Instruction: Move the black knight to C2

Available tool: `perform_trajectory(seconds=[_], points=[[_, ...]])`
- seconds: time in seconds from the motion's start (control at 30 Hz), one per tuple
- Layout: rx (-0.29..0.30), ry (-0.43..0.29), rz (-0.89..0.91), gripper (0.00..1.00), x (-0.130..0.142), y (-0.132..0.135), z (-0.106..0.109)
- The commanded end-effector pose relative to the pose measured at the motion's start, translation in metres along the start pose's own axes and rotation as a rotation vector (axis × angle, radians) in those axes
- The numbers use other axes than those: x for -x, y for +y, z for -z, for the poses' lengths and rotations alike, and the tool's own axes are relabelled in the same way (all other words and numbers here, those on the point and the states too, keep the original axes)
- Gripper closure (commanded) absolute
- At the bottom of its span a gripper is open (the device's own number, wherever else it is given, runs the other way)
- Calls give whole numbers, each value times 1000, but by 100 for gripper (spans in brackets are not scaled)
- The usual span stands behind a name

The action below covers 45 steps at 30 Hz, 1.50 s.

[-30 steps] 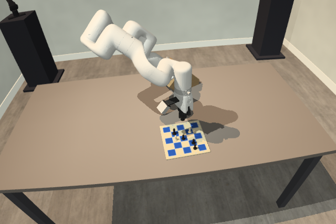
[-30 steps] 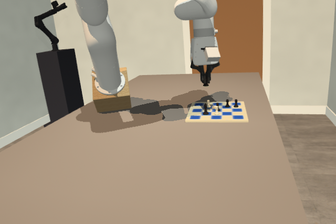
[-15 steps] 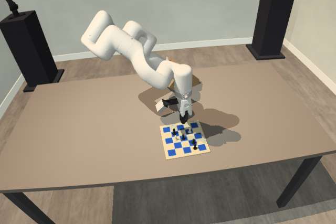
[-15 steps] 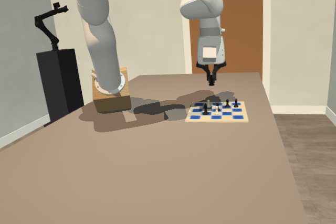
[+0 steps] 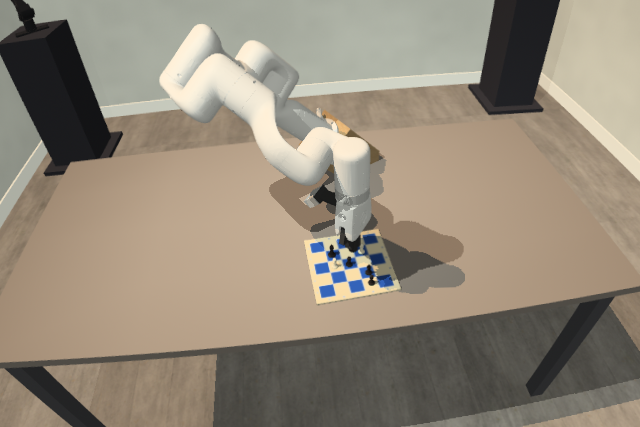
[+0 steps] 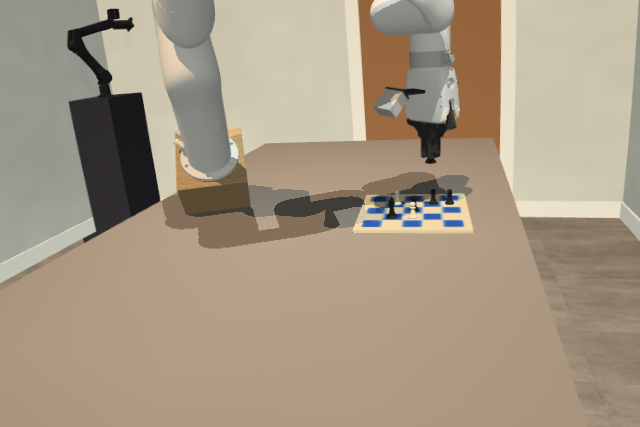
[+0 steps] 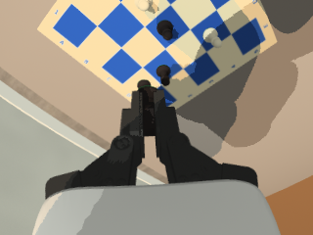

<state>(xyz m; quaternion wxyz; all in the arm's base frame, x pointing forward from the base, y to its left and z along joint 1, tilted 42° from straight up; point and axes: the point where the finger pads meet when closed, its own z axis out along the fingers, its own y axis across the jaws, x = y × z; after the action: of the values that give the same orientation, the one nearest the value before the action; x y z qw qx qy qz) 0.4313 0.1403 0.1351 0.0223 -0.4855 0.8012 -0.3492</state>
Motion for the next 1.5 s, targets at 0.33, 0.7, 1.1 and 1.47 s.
perform_trajectory(seconds=[0.33,0.7,1.1,1.47], points=[[-25,3,-80,100,2,-1,1],[-25,3,-80,100,2,-1,-18],[-25,3,-80,100,2,-2,-65],[-25,3,-80,100,2,-3,-94]])
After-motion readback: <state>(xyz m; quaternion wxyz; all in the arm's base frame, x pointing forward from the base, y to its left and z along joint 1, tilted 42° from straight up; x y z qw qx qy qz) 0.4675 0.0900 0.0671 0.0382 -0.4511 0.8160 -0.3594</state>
